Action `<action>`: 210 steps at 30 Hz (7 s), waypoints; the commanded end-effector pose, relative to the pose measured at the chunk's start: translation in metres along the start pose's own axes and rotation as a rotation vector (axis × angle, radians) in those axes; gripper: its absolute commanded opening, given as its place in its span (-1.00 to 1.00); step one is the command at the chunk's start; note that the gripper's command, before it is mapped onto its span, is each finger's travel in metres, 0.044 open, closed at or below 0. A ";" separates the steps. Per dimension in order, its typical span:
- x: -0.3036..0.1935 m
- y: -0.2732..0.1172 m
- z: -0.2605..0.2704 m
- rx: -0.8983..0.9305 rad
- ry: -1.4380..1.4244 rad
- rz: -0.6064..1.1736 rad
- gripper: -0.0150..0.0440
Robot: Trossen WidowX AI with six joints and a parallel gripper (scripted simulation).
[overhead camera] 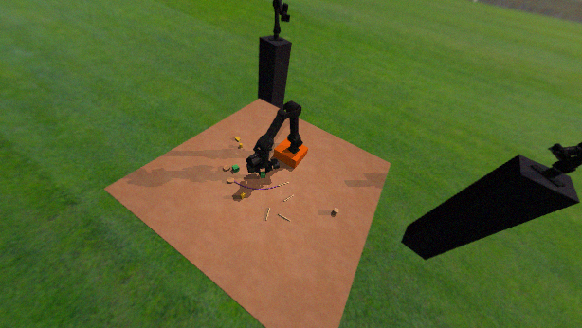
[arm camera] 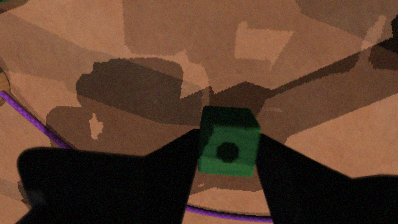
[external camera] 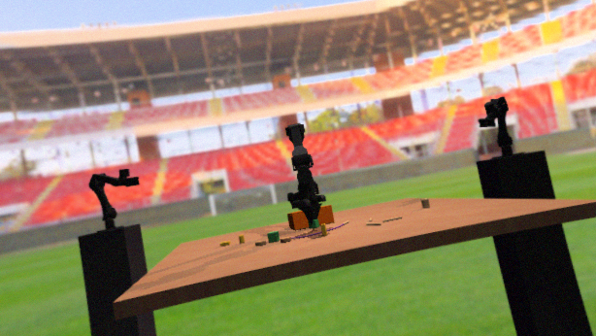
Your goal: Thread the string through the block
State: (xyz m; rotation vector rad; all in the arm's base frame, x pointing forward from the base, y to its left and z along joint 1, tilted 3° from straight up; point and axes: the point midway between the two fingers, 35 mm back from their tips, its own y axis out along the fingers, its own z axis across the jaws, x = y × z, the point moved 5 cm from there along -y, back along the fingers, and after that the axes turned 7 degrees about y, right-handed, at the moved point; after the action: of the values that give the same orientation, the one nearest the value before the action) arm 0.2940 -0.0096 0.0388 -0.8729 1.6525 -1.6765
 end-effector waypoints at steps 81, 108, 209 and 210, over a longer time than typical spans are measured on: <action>0.124 -0.011 0.016 -0.117 -0.010 0.862 0.33; 0.063 -0.014 0.008 0.204 -2.332 0.324 1.00; 0.031 -0.028 0.003 0.009 -3.508 0.008 -0.49; 0.031 -0.028 0.003 0.009 -3.508 0.008 -0.49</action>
State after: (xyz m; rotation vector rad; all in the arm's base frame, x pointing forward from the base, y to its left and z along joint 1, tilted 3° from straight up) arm 0.2788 -0.0358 0.0676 -1.3234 -0.9893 1.0361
